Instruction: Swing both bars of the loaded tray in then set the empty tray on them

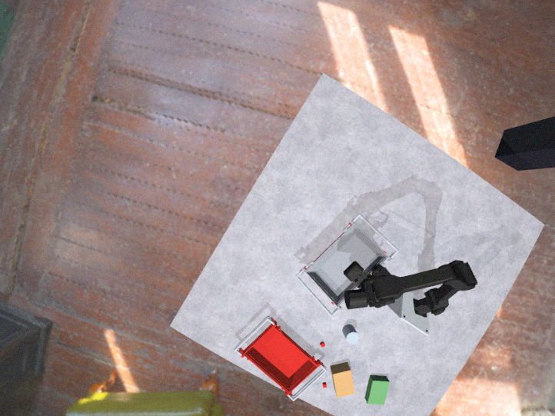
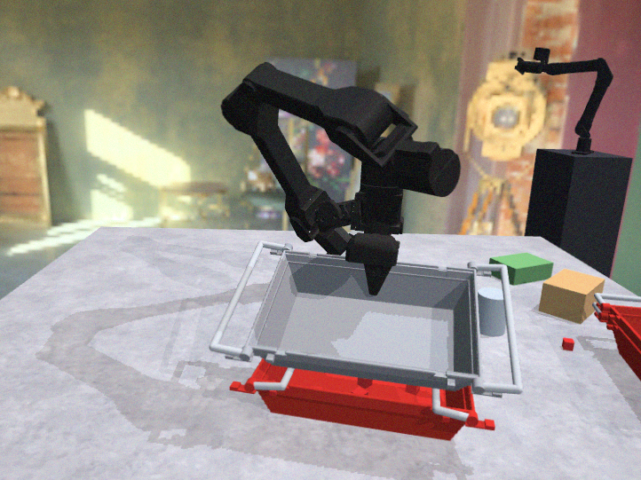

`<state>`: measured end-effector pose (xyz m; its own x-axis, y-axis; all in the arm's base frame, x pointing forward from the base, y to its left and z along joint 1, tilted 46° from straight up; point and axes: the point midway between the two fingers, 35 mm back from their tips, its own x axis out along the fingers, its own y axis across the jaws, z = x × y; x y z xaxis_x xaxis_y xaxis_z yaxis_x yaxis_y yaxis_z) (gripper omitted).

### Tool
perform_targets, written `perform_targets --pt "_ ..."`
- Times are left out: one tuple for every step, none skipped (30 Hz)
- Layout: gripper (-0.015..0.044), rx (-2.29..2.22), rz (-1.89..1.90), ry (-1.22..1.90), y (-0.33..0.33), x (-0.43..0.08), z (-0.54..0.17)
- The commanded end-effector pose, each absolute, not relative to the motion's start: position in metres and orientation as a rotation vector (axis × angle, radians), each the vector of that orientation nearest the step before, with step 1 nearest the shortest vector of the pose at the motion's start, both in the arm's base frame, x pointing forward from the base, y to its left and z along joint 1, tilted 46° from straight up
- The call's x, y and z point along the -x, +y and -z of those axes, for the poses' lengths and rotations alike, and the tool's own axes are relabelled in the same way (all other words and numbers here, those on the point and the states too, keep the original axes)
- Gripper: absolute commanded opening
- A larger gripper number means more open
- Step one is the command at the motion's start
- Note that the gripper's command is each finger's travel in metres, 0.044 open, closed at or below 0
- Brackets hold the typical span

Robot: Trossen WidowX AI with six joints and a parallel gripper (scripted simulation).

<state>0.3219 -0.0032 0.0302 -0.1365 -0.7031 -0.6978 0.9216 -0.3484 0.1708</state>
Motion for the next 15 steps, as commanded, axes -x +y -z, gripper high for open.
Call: perform_targets --pt "0.0 -0.85 1.762 0.371 -0.0059 -0.3165 -0.0255" --pt "0.0 -0.85 1.762 0.371 -0.0064 -0.3158 -0.0247" --pt "0.0 -0.85 1.762 0.371 -0.0069 -0.3151 -0.0238" --pt "0.0 -0.85 1.762 0.371 -0.0073 -0.3145 -0.0232" --pt "0.0 -0.85 1.762 0.371 -0.0075 -0.3142 -0.0228" --pt "0.0 -0.85 1.762 0.371 -0.0076 -0.314 -0.0226" --pt "0.0 -0.85 1.762 0.371 -0.0076 -0.314 -0.0226" --pt "0.0 -0.85 1.762 0.371 -0.0077 -0.3139 -0.0224" --pt "0.0 -0.85 1.762 0.371 -0.0079 -0.3136 -0.022" --pt "0.0 -0.85 1.762 0.371 -0.0083 -0.3132 -0.0215" --pt "0.0 -0.85 1.762 0.371 -0.0087 -0.3127 -0.0208" --pt "0.0 -0.85 1.762 0.371 -0.0091 -0.3122 -0.0201" --pt "0.0 -0.85 1.762 0.371 -0.0097 -0.3115 -0.0192" --pt "0.0 -0.85 1.762 0.371 -0.0103 -0.3107 -0.0181" --pt "0.0 -0.85 1.762 0.371 -0.0109 -0.3099 -0.0171"
